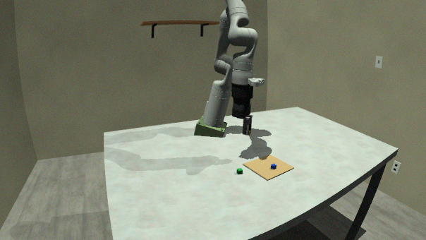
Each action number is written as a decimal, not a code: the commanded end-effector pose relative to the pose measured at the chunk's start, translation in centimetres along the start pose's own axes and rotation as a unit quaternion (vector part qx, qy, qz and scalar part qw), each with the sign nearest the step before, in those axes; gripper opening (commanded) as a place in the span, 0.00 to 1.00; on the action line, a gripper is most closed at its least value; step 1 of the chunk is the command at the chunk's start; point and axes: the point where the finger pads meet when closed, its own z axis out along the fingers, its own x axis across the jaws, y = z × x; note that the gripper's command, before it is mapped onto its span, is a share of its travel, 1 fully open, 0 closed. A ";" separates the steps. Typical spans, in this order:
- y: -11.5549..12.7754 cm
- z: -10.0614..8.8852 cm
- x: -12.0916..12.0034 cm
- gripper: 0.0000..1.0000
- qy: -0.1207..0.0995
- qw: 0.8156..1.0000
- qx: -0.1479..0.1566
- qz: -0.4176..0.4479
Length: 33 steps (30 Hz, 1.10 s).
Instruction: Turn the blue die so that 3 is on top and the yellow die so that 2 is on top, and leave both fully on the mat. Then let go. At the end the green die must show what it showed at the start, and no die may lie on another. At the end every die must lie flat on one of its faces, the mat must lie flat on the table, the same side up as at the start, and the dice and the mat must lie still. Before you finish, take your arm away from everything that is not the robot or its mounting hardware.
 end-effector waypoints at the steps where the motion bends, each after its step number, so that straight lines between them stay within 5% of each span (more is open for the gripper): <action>1: 0.0 0.0 0.1 0.34 0.001 1.000 0.000 -0.002; 15: -0.2 0.0 1.0 0.34 0.018 0.999 -0.004 -0.032; 33: -1.6 -0.2 4.4 0.34 0.078 0.986 -0.014 -0.147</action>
